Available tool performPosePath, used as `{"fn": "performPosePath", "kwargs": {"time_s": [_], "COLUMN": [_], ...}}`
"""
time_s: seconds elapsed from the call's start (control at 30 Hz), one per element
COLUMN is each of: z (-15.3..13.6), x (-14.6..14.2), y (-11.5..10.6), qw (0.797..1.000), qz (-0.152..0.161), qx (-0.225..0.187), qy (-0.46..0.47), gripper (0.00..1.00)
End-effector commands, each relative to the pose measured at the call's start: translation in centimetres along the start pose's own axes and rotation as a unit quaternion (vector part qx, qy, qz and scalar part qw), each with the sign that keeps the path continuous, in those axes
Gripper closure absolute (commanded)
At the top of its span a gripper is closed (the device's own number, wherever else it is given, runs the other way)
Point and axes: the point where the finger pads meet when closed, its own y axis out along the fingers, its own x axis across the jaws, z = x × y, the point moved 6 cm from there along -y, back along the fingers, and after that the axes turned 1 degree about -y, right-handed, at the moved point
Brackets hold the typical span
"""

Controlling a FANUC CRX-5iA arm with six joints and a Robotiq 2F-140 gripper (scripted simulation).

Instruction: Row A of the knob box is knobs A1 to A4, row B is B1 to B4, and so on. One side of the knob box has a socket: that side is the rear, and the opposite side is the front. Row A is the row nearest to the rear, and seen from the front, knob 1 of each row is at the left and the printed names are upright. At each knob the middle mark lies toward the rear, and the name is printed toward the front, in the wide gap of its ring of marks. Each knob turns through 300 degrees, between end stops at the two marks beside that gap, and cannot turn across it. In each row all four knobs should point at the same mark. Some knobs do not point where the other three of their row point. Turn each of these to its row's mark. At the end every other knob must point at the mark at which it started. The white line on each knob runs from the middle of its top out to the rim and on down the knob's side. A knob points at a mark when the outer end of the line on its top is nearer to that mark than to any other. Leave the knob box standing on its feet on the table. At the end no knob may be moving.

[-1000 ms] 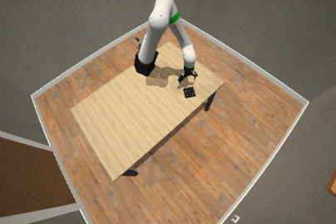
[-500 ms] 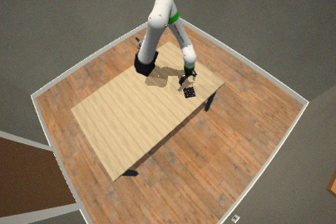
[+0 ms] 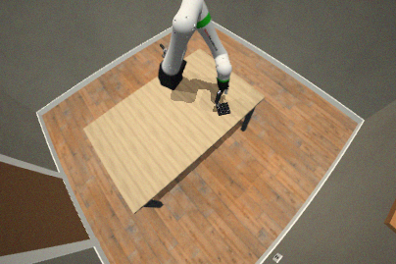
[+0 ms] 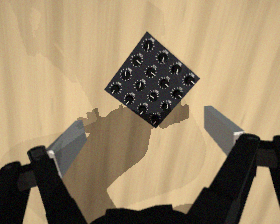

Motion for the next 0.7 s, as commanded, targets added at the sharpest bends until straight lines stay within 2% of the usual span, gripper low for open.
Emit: {"fn": "performPosePath", "kwargs": {"time_s": [0.0,0.33,0.6,0.63,0.67], "z": [0.6,1.3,1.5,1.5,1.5], "x": [0.8,1.9,2.2,2.2,2.2], "y": [-0.2,-0.7,-0.8,-0.8,-0.8], "qw": [0.997,0.976,0.967,0.967,0.967], "qz": [0.018,0.021,0.022,0.022,0.022], "qx": [-0.013,-0.010,-0.009,-0.009,-0.009], "qy": [-0.075,-0.214,-0.253,-0.253,-0.253], "gripper": [0.00,0.00,0.00,0.88,0.88]}}
